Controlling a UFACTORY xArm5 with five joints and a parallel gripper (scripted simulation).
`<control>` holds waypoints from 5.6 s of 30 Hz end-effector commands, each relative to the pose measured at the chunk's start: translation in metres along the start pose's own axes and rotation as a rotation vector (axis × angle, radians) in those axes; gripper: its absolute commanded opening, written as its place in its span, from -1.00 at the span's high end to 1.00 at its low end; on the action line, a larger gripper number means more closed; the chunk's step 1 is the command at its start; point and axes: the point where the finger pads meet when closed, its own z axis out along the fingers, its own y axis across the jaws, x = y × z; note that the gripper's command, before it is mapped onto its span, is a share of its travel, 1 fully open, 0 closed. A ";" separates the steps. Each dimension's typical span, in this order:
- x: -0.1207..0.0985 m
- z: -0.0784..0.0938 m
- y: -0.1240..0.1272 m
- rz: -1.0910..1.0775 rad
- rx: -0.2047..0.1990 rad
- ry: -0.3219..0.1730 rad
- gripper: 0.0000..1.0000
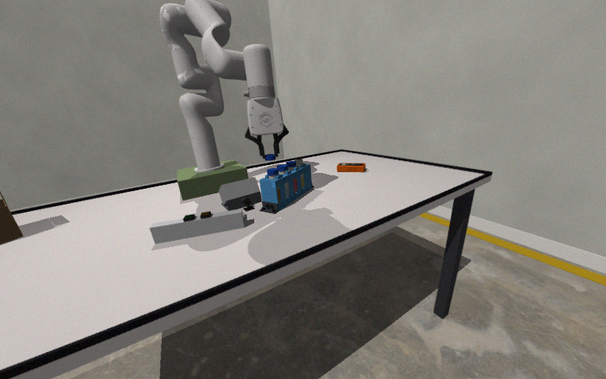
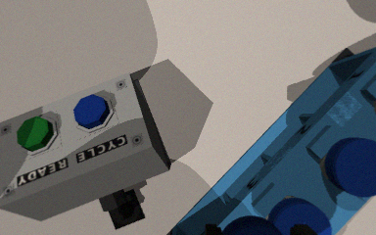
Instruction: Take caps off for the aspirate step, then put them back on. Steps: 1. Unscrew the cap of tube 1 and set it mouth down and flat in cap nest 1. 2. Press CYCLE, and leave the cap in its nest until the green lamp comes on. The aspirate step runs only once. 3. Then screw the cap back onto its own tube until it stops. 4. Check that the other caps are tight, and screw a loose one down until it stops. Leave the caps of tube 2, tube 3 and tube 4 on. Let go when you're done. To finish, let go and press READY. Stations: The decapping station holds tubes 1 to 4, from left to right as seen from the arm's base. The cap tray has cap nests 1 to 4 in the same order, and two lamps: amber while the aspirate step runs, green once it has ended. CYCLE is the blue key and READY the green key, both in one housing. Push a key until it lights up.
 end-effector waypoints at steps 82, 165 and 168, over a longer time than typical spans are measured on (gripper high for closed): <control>-0.099 0.125 -0.136 -0.009 0.004 -0.010 1.00; -0.097 0.045 -0.136 -0.009 0.004 -0.010 0.08; -0.097 0.030 -0.136 -0.009 0.004 -0.010 0.08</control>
